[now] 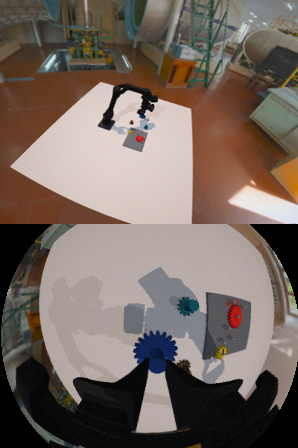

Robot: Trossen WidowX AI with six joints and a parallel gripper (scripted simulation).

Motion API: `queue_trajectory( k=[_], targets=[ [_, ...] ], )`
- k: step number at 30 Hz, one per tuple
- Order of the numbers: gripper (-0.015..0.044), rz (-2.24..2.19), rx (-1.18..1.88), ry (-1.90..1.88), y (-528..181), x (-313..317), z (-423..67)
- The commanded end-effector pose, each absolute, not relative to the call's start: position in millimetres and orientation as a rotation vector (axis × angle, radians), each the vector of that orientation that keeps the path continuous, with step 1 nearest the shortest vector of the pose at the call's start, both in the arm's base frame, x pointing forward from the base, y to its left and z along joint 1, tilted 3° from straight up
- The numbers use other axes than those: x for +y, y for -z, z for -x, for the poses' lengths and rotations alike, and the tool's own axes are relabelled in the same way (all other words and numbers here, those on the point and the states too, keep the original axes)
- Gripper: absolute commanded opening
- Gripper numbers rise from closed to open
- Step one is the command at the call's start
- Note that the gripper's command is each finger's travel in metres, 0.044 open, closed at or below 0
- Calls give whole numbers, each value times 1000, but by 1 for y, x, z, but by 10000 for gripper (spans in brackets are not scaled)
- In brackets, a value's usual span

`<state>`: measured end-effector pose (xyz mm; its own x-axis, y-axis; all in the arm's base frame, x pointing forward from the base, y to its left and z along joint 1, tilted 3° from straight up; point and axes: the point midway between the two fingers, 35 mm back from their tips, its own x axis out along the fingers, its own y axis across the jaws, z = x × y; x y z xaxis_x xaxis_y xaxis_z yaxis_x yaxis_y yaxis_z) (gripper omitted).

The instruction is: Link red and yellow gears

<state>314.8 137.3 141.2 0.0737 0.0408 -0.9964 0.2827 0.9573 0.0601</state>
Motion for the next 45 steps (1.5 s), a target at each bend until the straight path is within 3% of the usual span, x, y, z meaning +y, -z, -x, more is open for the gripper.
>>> queue_trajectory(
  k=[1, 45],
  targets=[
    [0, -268, 1487, 188, -149, 137, -314],
    [0, -266, 1488, 189, -213, 123, -304]
  ],
)
